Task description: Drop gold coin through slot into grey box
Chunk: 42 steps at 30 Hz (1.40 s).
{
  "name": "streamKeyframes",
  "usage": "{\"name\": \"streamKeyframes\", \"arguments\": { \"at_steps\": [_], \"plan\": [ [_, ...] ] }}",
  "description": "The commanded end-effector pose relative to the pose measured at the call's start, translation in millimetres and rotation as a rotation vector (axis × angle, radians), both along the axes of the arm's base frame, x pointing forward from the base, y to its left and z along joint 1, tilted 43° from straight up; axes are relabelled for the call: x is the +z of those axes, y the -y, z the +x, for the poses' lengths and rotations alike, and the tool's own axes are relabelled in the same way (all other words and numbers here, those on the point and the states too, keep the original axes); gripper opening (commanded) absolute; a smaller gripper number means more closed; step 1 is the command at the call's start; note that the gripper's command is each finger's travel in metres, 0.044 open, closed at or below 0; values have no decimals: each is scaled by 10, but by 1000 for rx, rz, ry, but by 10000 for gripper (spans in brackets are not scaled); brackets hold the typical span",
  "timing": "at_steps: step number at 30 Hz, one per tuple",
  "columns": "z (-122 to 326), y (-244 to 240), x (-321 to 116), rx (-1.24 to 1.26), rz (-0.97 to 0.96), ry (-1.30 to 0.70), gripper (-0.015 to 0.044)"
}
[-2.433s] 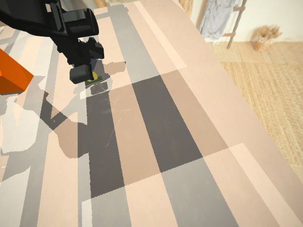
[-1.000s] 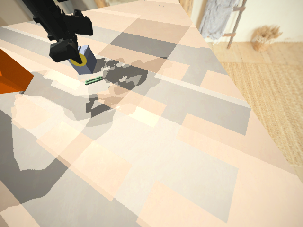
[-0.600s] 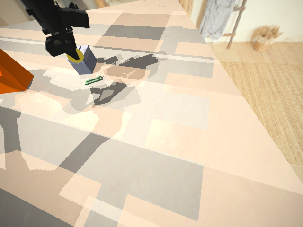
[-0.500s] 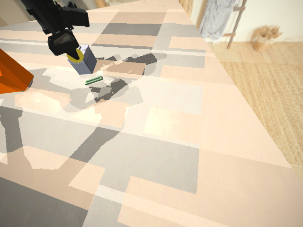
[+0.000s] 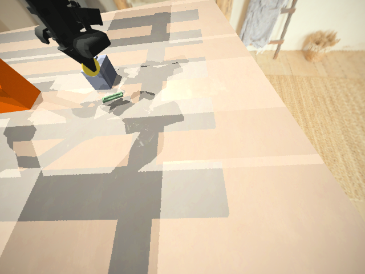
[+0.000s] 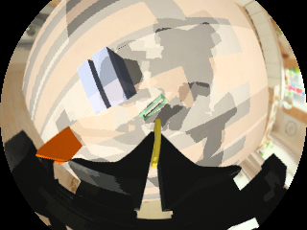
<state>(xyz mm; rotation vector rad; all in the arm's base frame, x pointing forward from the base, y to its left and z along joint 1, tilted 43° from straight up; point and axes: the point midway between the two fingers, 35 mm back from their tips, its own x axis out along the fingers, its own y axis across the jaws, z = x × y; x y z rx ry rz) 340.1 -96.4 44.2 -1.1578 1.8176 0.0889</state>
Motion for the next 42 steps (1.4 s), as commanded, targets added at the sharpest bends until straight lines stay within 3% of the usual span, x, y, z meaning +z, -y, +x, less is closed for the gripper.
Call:
{"name": "streamKeyframes", "arguments": {
  "at_steps": [1, 12, 42],
  "plan": [
    [19, 0, 12, 91, 15, -79, 0],
    [35, 7, 23, 356, 53, -319, 0],
    [-117, -473, -377, 363, 61, -321, 0]
  ]
}}
